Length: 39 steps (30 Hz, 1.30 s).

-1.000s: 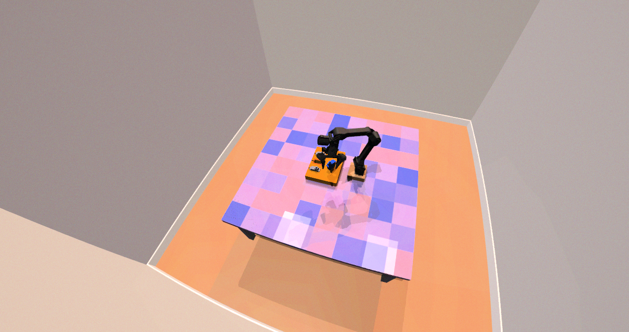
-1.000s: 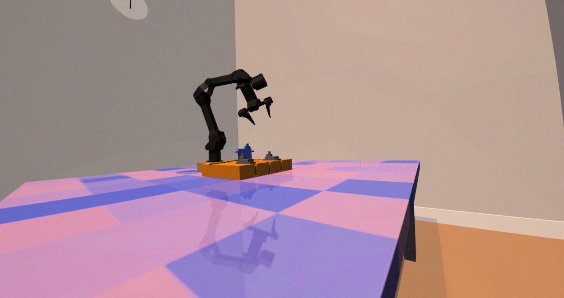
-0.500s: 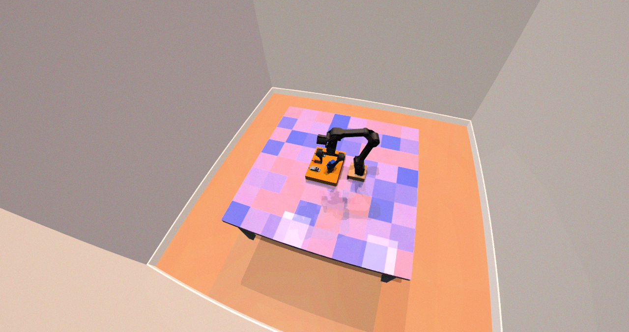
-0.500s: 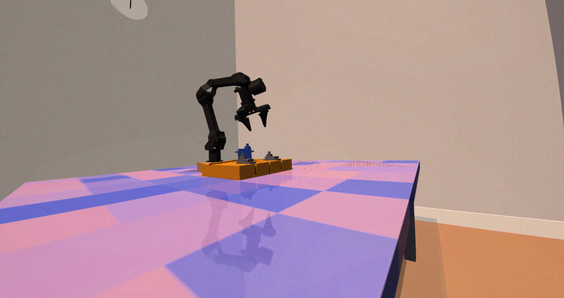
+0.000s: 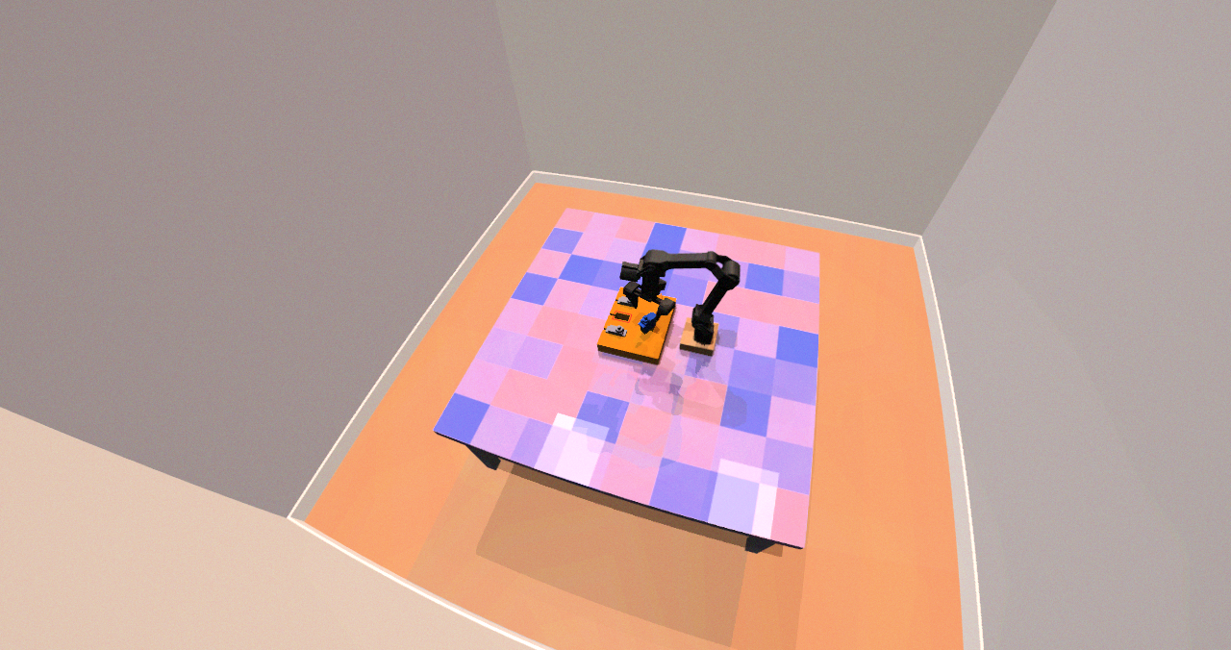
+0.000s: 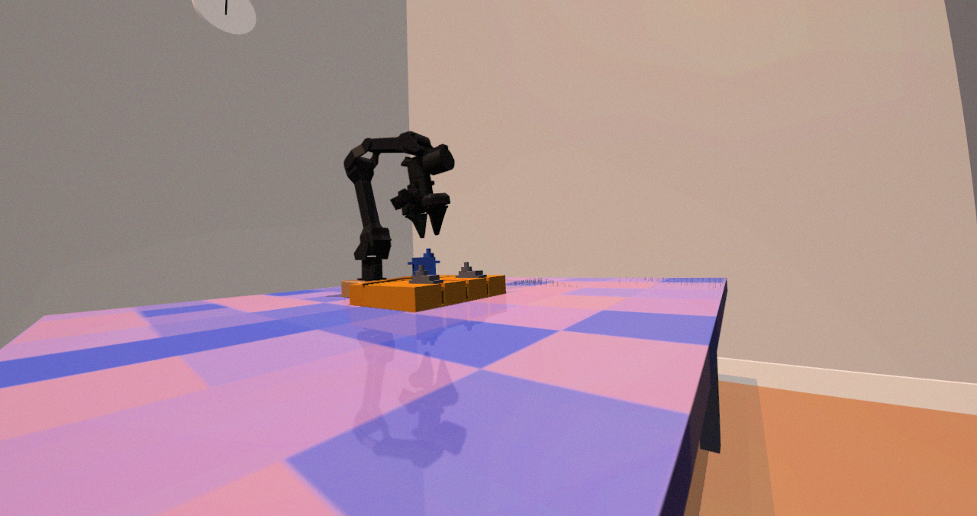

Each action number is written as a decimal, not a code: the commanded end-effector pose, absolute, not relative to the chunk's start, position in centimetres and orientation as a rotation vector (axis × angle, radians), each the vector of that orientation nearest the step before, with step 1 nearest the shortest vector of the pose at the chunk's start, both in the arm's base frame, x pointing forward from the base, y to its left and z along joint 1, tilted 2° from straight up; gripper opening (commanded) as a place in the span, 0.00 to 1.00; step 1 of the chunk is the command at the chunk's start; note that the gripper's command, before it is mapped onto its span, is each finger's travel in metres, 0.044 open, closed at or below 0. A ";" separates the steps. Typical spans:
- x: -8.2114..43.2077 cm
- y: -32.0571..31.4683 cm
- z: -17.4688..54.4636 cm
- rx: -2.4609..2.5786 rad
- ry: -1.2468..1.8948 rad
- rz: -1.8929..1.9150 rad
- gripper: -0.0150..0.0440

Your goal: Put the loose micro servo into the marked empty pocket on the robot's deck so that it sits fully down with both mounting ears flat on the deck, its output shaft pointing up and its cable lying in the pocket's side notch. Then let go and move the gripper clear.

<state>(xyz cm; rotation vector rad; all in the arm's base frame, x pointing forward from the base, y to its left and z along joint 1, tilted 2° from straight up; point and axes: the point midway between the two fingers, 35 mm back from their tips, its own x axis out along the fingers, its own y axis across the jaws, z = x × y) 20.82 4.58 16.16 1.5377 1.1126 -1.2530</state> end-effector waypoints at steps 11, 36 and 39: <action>20.5 1.3 14.3 1.605 0.904 -1.506 1.00; 20.7 1.4 10.1 1.605 0.904 -1.506 1.00; 20.7 1.4 9.7 1.605 0.904 -1.506 1.00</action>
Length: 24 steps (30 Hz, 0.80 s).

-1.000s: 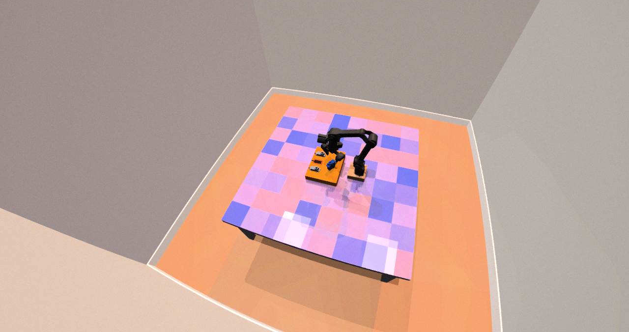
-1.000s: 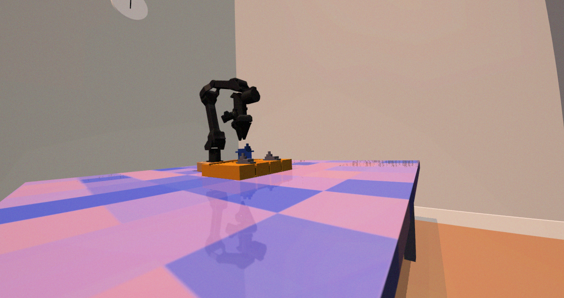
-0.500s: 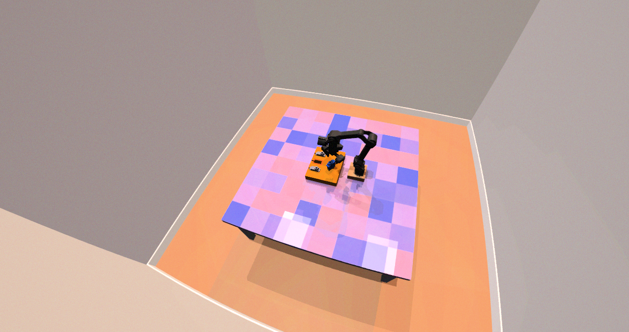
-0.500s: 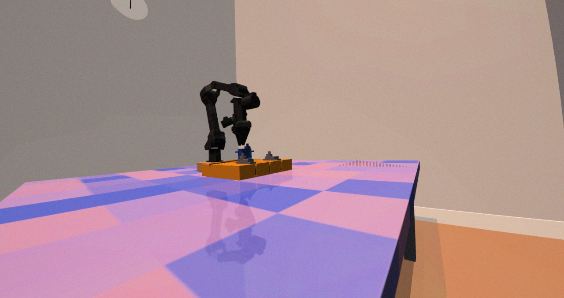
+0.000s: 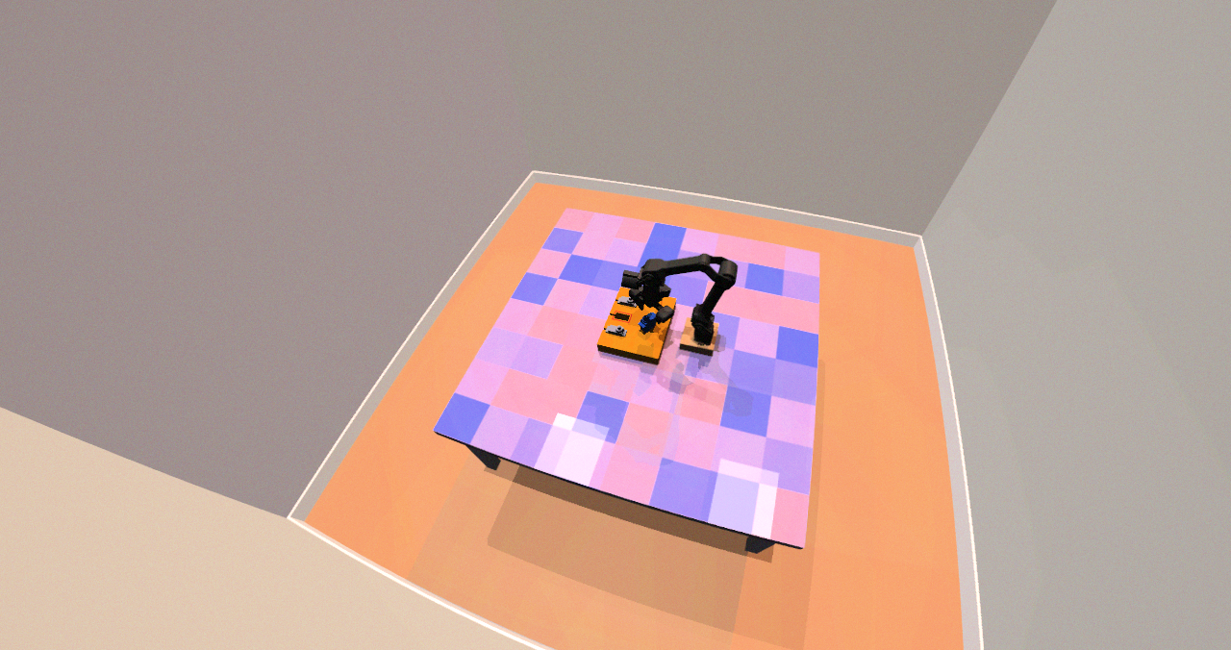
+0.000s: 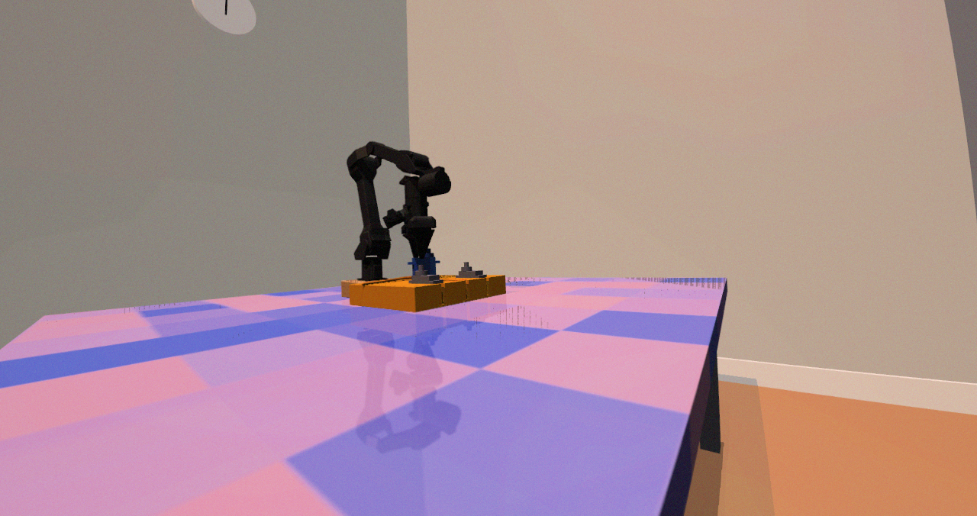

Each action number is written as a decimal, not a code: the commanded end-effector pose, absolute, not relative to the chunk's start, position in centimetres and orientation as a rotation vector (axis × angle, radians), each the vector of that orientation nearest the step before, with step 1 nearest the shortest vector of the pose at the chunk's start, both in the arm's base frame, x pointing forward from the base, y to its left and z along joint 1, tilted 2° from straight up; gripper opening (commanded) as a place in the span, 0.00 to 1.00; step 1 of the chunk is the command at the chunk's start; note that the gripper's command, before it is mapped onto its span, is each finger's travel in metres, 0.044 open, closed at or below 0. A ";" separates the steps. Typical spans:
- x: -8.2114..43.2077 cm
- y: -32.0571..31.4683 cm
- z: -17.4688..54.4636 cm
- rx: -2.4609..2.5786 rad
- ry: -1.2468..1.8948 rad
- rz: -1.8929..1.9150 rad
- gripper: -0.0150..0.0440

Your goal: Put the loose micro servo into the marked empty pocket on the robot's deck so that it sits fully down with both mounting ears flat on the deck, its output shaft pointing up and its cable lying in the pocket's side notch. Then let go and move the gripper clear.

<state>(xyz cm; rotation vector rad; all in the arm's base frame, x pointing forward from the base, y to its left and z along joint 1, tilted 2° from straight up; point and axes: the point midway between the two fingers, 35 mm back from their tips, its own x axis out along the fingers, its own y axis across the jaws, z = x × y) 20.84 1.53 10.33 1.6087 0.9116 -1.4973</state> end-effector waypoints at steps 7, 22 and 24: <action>20.7 1.4 9.7 1.605 0.904 -1.506 0.73; 20.7 1.4 10.1 1.605 0.904 -1.506 0.25; 20.7 1.4 10.7 1.605 0.904 -1.506 0.25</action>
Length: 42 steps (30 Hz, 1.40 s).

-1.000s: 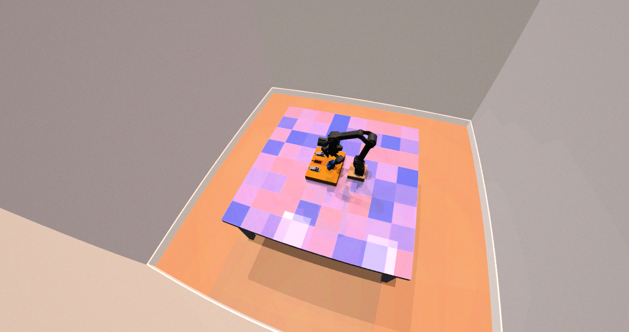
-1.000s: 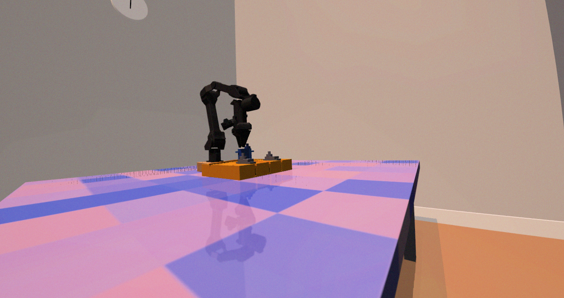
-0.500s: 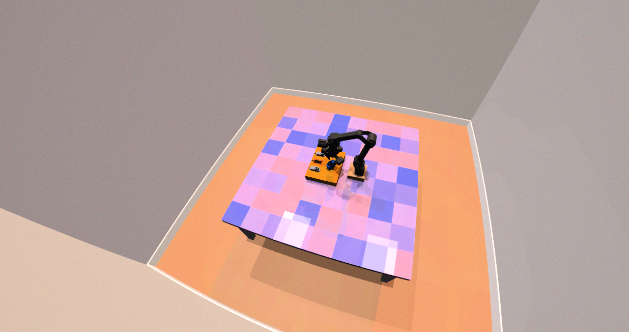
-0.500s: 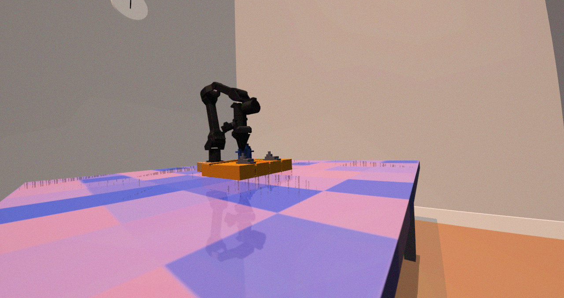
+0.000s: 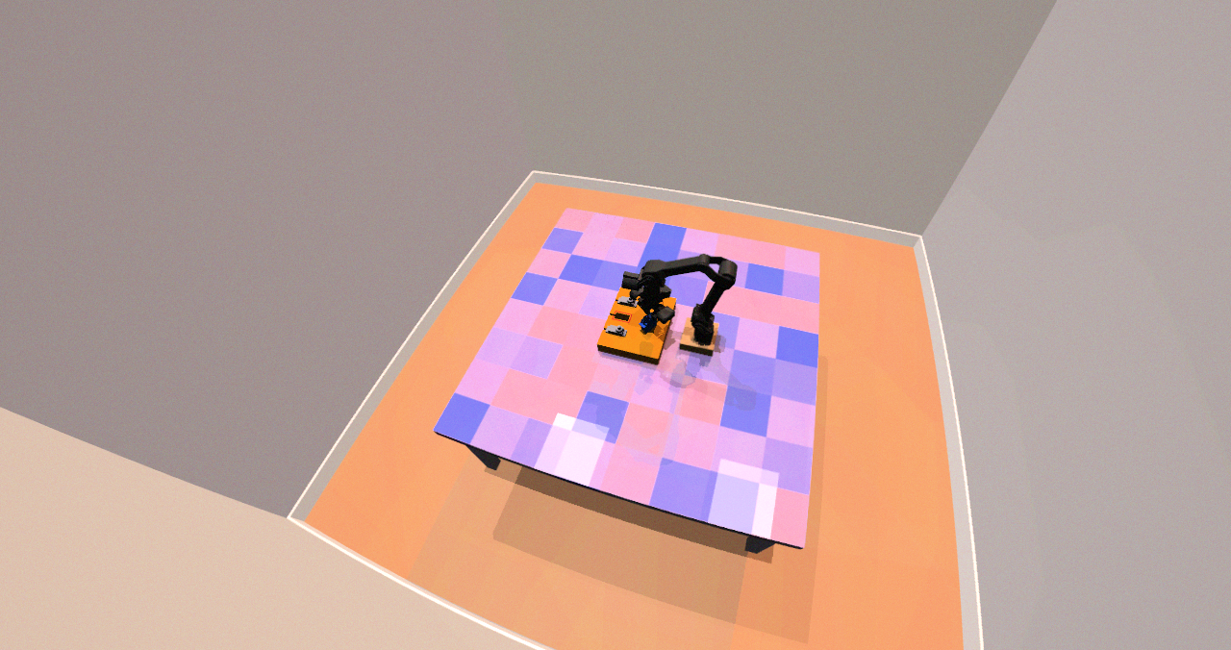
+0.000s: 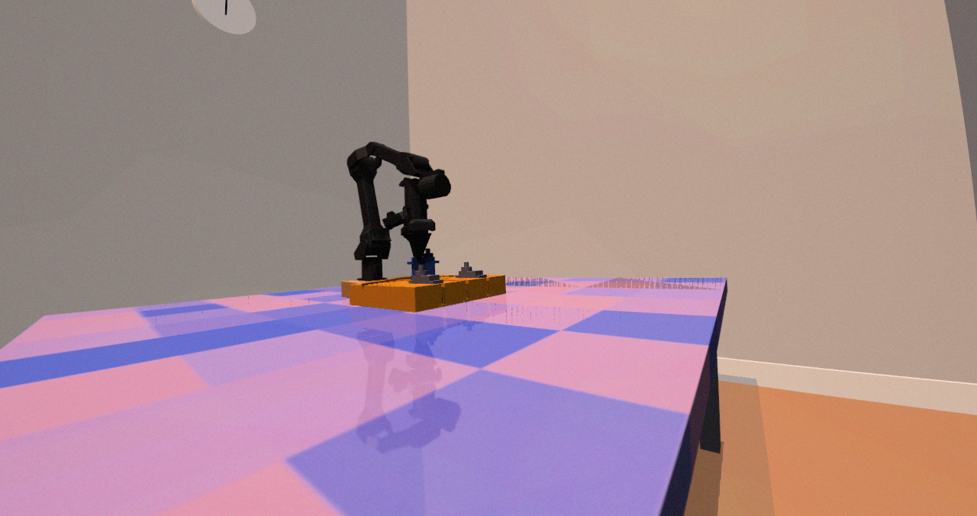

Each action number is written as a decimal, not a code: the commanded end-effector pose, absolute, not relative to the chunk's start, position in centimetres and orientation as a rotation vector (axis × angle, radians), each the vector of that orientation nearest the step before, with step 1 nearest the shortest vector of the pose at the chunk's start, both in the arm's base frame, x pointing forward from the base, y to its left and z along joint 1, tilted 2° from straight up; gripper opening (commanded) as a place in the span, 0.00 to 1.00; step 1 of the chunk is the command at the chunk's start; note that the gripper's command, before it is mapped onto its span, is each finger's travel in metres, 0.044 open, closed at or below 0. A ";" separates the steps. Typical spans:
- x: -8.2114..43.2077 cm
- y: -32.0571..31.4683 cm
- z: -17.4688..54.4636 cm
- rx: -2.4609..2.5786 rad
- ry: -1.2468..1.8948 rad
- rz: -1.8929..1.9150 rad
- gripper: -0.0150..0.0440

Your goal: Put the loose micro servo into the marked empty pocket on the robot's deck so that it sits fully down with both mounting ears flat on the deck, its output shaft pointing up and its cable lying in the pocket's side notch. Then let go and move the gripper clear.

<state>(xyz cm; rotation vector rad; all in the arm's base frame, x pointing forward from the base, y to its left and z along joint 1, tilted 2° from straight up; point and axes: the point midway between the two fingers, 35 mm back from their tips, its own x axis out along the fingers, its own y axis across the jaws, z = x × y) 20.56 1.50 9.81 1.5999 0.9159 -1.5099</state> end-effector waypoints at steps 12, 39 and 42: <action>19.4 1.3 12.6 1.604 0.905 -1.507 0.25; 23.1 2.7 12.9 1.607 0.904 -1.504 0.25; 23.1 2.2 12.9 1.607 0.904 -1.504 0.25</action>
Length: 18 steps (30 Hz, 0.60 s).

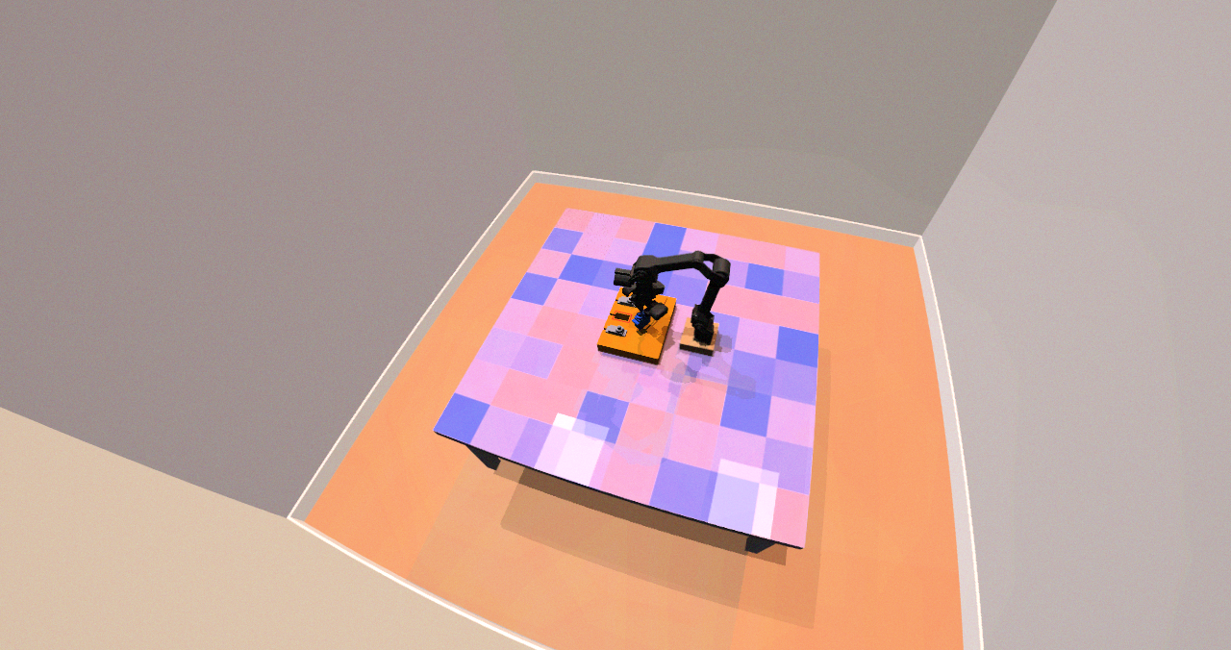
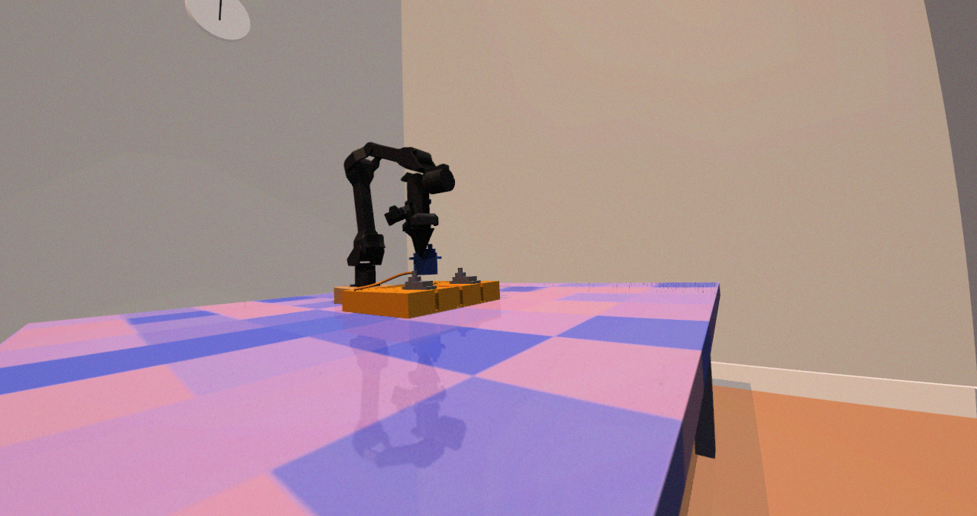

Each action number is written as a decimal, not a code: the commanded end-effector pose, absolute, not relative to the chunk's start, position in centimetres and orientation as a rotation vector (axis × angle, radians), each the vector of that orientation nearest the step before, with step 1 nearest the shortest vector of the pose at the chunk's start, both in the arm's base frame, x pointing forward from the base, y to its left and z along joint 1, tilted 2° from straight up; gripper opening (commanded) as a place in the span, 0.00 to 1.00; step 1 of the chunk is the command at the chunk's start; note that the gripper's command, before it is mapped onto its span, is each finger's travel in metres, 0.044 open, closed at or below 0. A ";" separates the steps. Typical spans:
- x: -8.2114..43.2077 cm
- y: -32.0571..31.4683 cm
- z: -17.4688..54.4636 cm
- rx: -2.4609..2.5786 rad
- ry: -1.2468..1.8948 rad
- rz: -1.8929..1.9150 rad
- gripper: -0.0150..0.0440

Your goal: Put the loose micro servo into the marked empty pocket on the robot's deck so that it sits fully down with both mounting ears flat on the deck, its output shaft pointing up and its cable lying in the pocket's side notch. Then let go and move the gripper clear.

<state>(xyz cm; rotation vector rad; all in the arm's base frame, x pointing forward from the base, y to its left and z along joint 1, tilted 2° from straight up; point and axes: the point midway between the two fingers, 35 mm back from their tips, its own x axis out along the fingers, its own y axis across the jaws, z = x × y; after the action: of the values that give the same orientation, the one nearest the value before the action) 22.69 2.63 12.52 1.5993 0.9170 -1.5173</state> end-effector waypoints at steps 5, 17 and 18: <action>23.2 0.9 12.9 1.606 0.903 -1.504 0.25; 23.2 0.9 12.9 1.394 1.067 -1.304 0.25; 23.2 0.9 12.9 1.368 1.085 -1.280 0.25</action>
<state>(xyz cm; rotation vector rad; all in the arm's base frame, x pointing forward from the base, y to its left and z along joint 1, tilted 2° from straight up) 22.95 0.93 12.63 1.4481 1.0342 -1.3685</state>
